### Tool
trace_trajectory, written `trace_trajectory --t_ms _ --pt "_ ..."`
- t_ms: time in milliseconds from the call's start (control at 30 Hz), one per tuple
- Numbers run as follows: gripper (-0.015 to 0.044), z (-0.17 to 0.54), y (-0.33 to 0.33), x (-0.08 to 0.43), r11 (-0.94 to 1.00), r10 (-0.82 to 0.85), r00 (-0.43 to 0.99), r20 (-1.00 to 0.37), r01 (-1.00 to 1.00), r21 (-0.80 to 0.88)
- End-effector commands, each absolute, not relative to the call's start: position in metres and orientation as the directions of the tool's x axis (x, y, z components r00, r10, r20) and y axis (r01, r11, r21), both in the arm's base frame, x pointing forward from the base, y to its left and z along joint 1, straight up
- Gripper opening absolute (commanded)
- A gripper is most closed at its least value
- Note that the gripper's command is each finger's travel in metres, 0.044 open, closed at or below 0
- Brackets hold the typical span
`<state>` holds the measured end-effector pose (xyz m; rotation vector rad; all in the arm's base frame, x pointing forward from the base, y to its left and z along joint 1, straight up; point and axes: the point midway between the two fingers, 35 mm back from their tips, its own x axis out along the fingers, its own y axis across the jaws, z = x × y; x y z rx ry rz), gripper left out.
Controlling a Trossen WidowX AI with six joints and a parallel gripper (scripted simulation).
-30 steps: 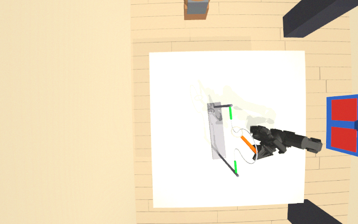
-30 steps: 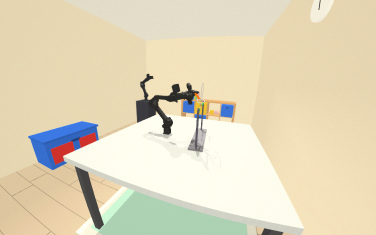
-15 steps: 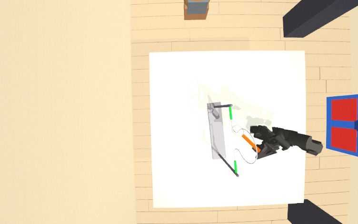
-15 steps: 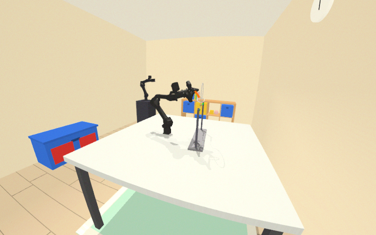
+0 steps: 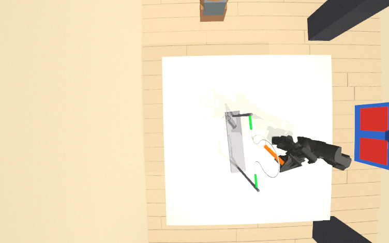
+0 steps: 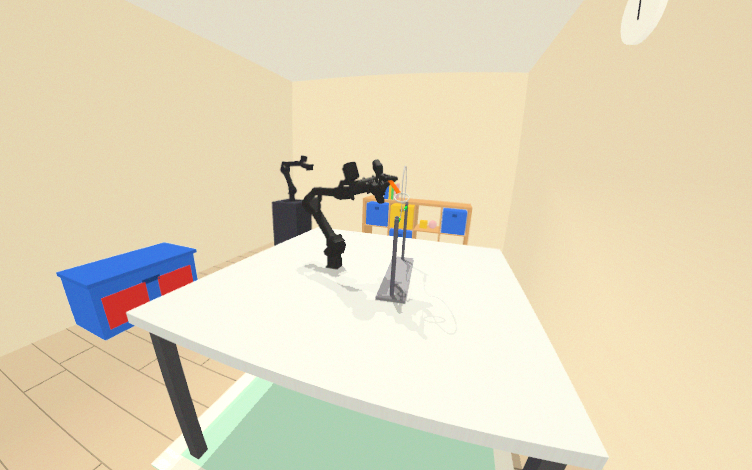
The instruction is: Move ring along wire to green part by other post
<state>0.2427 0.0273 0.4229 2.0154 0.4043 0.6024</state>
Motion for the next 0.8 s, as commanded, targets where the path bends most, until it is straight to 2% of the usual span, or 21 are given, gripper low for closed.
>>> trace_trajectory --t_ms 0,767 --pt "-0.0150 0.4262 0.0280 0.2412 -0.451 0.520 0.820 0.240 0.025 0.892" --pt "-0.0150 0.4191 0.0308 0.2411 -0.264 0.560 0.816 0.143 0.012 0.964"
